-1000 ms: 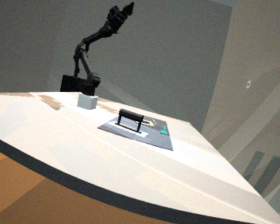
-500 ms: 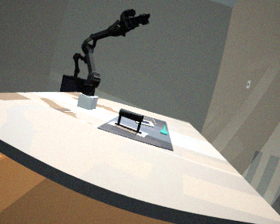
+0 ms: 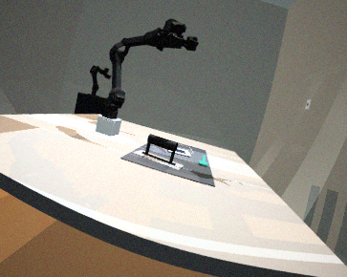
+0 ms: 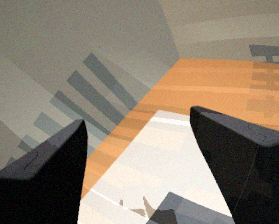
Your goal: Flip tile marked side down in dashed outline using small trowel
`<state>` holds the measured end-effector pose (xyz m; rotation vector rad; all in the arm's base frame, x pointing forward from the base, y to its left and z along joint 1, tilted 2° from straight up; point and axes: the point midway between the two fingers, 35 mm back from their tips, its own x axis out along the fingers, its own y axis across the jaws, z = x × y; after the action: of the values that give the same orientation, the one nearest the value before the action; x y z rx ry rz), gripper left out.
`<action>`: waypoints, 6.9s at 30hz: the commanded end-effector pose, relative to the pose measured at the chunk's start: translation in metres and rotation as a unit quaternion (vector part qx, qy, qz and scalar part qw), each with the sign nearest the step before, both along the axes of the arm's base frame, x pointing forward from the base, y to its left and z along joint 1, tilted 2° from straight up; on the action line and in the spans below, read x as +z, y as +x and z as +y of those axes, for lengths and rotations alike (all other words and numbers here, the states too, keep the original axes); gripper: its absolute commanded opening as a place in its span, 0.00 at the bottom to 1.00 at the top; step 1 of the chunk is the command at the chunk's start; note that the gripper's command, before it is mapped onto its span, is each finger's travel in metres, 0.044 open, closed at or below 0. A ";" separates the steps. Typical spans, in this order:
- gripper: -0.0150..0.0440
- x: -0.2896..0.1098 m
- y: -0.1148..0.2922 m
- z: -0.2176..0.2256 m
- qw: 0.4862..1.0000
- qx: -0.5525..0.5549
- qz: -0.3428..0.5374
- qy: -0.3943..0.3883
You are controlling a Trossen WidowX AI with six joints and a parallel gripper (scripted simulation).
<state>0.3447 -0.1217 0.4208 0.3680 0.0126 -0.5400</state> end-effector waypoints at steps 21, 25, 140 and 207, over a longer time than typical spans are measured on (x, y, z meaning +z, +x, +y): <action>0.71 -0.163 0.057 -0.028 0.933 0.091 0.347 -0.026; 0.71 -0.192 0.059 -0.029 0.908 0.117 0.402 -0.020; 0.47 -0.383 0.030 -0.024 0.764 0.000 0.552 0.335; 0.76 -0.345 0.025 -0.027 0.763 -0.073 0.439 0.469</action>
<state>0.3743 -0.1453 0.0886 1.0146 1.2412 -0.8550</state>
